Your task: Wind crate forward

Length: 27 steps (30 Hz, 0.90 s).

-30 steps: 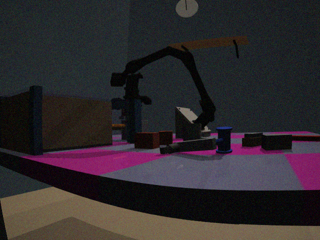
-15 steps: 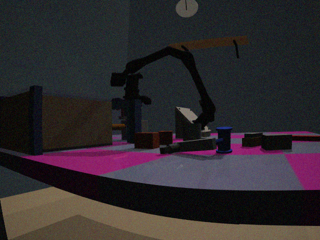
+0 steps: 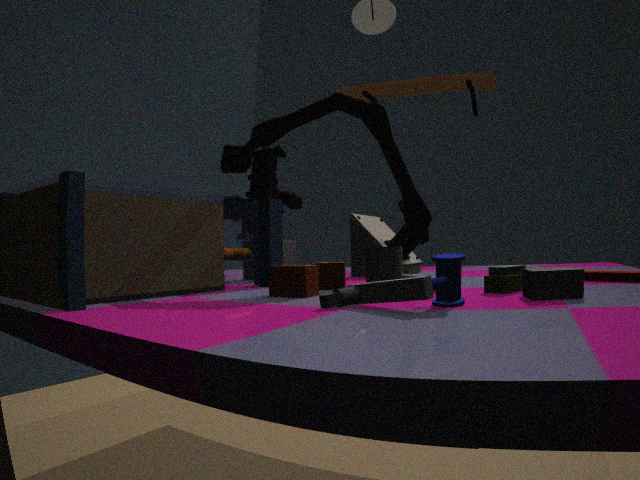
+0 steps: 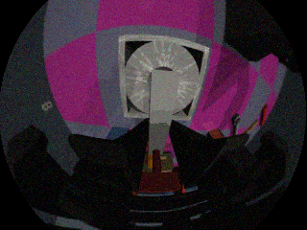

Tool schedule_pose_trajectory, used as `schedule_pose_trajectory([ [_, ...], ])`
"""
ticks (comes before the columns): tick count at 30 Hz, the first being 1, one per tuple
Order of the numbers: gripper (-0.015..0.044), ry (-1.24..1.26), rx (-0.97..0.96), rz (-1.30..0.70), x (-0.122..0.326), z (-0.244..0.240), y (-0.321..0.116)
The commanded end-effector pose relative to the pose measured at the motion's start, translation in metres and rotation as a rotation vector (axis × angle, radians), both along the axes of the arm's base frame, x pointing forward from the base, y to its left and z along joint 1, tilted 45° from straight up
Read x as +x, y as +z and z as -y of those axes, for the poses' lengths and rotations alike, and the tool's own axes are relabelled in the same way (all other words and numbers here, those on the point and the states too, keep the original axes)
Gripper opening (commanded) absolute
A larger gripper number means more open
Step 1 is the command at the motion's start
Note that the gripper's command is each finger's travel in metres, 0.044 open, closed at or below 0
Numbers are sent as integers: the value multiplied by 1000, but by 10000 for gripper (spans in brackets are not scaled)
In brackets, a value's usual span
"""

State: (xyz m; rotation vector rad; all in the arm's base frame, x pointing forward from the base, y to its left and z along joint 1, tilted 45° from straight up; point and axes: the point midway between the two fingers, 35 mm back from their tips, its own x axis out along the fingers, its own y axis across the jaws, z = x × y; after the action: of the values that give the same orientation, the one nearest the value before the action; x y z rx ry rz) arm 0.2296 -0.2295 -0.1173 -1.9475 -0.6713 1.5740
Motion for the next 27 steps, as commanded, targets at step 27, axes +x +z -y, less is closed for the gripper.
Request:
schedule_pose_trajectory([
  [27, 440, -5, -82, -56, -12, 88, 92],
])
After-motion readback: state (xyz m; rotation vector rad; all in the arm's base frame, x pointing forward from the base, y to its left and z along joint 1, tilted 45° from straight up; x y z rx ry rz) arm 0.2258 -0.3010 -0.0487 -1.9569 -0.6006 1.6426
